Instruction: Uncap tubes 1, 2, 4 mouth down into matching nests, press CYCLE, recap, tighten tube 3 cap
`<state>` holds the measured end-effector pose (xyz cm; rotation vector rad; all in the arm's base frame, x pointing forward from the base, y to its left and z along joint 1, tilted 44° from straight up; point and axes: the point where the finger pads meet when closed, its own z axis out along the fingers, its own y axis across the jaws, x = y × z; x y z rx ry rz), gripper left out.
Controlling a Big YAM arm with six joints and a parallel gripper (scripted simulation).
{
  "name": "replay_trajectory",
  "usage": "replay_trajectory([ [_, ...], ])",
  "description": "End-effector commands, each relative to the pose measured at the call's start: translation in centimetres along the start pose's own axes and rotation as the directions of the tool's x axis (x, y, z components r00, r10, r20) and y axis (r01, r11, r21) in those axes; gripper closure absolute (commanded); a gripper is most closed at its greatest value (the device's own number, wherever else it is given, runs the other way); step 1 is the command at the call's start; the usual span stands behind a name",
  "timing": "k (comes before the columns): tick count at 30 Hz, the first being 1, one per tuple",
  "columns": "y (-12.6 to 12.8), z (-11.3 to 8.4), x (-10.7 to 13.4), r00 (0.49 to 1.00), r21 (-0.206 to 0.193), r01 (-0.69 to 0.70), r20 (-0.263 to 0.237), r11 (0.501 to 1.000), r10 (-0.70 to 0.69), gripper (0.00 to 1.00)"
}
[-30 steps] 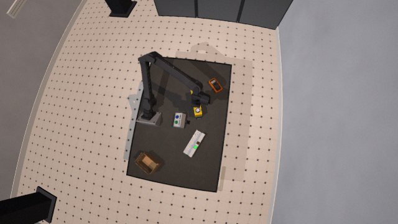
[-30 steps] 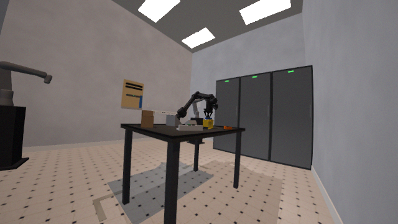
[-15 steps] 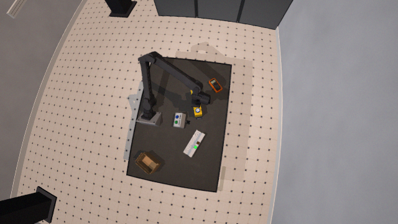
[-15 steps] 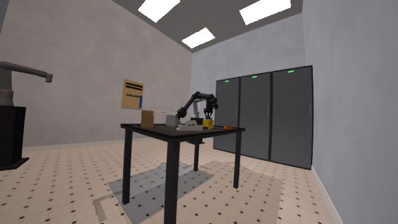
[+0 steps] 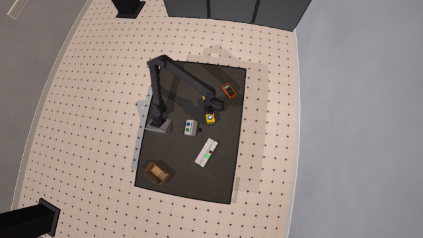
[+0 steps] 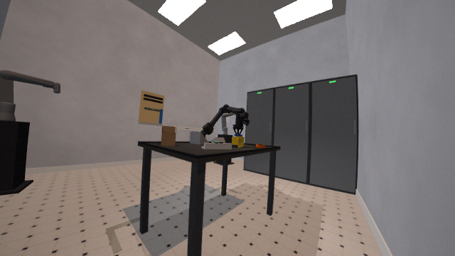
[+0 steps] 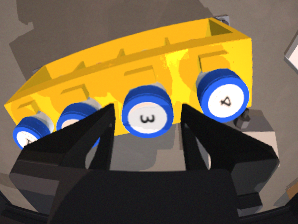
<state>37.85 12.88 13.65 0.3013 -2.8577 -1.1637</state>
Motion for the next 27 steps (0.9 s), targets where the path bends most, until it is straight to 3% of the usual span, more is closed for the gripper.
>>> replay_trajectory([
  [1,0.15,1.39,-0.06,1.0,-0.004,-0.002,-0.02,1.0,0.002,0.51],
  [20,0.3,1.42,-0.34,1.0,-0.003,0.003,-0.015,1.0,-0.003,0.51],
  [21,0.3,1.42,-0.34,1.0,-0.003,0.005,-0.015,1.0,-0.005,1.0],
  [27,0.41,1.28,-0.43,1.0,-0.003,0.014,-0.015,1.0,-0.014,1.0],
])
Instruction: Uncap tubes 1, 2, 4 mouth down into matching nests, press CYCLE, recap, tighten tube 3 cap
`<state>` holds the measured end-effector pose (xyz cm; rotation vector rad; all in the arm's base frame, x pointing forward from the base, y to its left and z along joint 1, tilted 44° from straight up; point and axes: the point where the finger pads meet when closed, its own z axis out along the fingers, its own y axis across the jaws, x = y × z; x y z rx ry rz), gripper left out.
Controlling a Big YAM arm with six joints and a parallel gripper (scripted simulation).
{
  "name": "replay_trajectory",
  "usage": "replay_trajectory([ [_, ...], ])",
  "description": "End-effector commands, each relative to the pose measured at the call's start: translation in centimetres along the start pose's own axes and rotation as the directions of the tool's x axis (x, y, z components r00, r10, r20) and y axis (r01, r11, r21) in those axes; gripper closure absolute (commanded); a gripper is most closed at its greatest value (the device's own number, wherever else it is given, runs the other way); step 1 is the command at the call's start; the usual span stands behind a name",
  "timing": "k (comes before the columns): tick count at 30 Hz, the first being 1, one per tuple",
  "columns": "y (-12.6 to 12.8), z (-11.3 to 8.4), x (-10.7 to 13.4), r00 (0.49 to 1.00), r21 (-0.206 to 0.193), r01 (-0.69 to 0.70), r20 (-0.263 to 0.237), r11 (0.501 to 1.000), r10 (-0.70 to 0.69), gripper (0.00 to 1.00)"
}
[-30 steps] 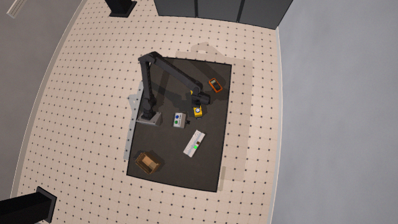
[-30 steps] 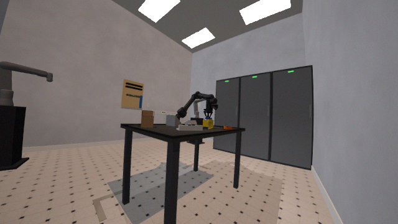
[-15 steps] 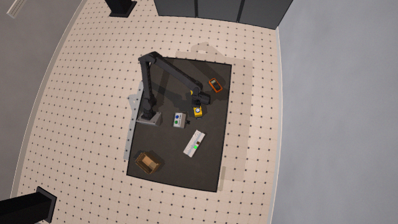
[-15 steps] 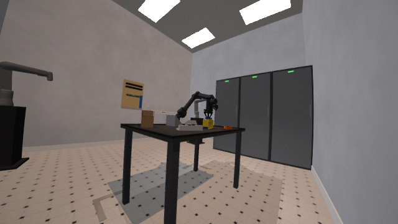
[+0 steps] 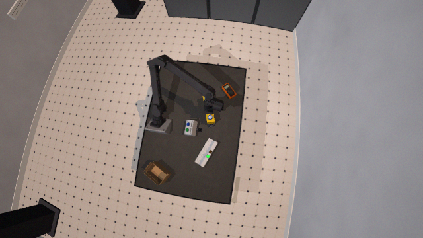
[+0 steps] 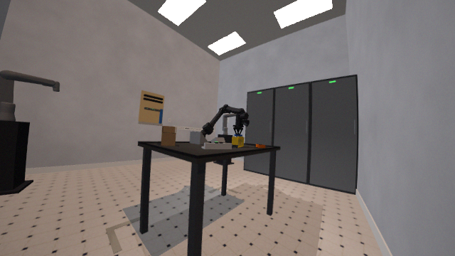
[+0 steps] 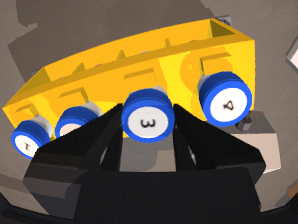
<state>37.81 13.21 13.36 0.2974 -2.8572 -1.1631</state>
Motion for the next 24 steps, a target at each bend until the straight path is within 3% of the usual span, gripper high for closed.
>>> replay_trajectory([
  [1,0.37,0.84,-0.41,1.0,-0.003,0.016,-0.015,1.0,-0.016,1.0],
  [10,0.38,0.83,-0.45,0.999,-0.002,-0.034,-0.014,0.999,0.033,1.0],
  [24,0.39,0.81,-0.46,0.951,0.002,-0.308,-0.014,0.951,0.308,1.0],
])
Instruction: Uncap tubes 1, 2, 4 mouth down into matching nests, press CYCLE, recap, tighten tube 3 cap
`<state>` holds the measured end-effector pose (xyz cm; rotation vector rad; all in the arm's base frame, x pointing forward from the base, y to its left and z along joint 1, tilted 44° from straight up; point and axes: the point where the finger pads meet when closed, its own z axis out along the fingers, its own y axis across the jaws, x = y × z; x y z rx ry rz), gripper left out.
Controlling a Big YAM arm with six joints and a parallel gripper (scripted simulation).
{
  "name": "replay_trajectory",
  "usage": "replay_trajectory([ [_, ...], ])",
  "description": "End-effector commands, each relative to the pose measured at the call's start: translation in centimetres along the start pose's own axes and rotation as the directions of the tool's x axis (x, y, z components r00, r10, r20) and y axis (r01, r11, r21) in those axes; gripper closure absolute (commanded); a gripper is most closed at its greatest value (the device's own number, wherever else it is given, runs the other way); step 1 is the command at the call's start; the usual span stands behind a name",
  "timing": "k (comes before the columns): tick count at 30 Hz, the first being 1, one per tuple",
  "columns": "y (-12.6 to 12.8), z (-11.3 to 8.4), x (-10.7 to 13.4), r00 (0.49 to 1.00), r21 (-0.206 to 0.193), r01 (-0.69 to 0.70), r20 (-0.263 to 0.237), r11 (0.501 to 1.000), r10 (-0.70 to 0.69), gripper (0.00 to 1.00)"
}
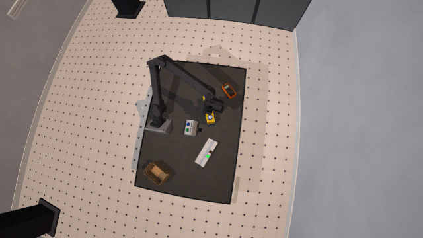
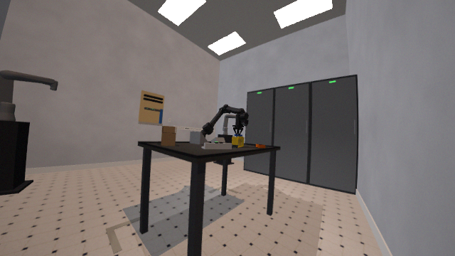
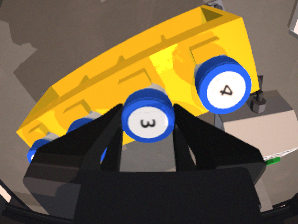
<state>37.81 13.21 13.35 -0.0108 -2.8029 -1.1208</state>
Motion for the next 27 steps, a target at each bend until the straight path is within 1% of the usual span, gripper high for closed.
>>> replay_trajectory([
  [1,0.49,0.81,-0.37,0.993,0.002,-0.118,-0.014,0.993,0.118,1.0],
  [3,0.49,0.81,-0.37,0.993,0.002,-0.118,-0.014,0.993,0.118,1.0],
  [11,0.51,0.8,-0.37,0.964,0.003,-0.264,-0.014,0.965,0.264,1.0],
  [27,0.51,0.81,-0.3,0.964,0.003,-0.266,-0.017,0.964,0.266,1.0],
])
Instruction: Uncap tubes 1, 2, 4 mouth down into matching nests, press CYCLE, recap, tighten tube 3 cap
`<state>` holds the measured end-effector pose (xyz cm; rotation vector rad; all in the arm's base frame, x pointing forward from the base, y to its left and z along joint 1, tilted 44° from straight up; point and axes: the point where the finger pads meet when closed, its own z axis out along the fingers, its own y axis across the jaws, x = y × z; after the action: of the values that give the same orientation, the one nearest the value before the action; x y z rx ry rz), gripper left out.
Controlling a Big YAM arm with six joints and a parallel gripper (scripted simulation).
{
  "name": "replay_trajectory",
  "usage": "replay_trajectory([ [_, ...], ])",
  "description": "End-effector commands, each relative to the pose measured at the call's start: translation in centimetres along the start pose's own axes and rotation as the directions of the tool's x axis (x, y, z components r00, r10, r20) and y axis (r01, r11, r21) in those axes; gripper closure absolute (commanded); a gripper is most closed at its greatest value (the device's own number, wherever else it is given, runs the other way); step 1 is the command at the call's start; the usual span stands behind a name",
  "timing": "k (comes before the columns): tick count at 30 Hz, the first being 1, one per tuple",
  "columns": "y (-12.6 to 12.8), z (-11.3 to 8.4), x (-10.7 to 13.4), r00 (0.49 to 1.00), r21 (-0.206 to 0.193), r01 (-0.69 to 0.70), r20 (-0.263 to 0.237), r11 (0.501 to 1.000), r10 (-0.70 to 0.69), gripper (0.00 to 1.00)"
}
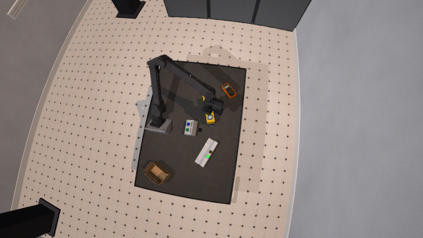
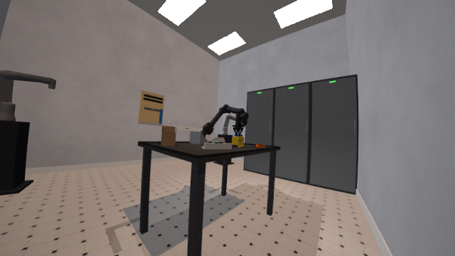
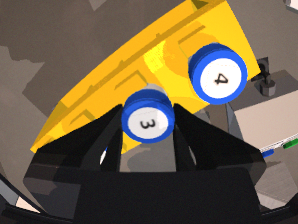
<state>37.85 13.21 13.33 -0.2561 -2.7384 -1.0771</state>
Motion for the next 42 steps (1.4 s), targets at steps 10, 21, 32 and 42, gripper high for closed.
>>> replay_trajectory([
  [10,0.6,0.8,-0.2,0.996,0.002,-0.091,-0.018,0.996,0.091,1.0],
  [21,0.6,0.8,-0.2,0.996,0.002,-0.091,-0.018,0.996,0.091,1.0],
  [32,0.5,0.8,-0.2,0.996,0.004,-0.09,-0.017,0.996,0.091,0.51],
  [42,1.0,-3.4,-1.1,0.997,-0.009,-0.068,0.032,0.998,0.068,0.51],
])
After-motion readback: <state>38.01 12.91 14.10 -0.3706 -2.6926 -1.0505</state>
